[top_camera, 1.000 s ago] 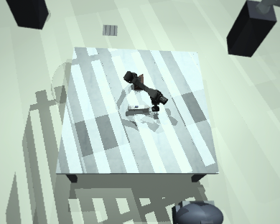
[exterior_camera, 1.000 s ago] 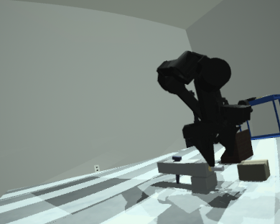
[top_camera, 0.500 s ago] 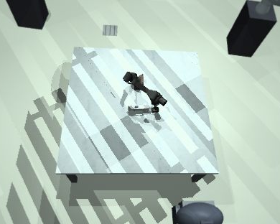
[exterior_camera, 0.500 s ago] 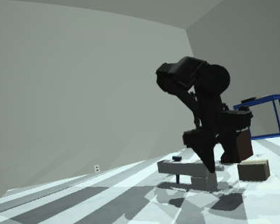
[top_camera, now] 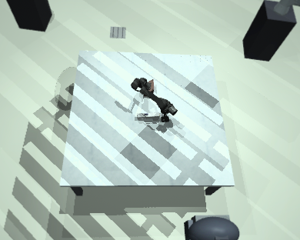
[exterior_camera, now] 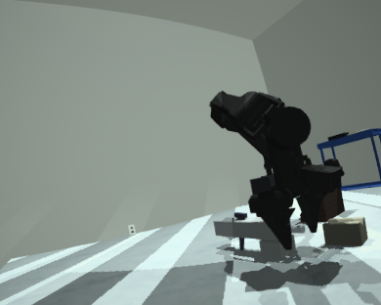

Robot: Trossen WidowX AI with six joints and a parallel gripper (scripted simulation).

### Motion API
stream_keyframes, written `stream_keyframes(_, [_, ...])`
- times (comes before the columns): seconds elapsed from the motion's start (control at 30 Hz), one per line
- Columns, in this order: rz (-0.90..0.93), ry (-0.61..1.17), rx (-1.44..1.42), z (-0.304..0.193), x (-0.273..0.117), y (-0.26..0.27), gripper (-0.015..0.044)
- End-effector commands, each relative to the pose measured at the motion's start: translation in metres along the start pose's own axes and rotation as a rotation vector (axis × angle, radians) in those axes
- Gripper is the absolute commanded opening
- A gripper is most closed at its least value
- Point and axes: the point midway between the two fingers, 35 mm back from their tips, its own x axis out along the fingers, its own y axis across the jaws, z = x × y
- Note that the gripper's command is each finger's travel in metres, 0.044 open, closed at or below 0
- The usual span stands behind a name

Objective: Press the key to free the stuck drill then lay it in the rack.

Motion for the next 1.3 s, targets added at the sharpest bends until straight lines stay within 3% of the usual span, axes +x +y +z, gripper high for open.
stream_keyframes(0.0, [0.003,0.006,-0.007,-0.003,0.008,0.002,0.0440])
stream_keyframes(0.23, [0.003,0.007,-0.006,-0.006,0.015,0.002,0.0440])
stream_keyframes(0.77, [0.003,0.003,0.000,-0.004,0.012,0.001,0.0020])
stream_keyframes(1.27, [0.003,0.006,-0.006,0.005,0.012,0.002,0.0000])
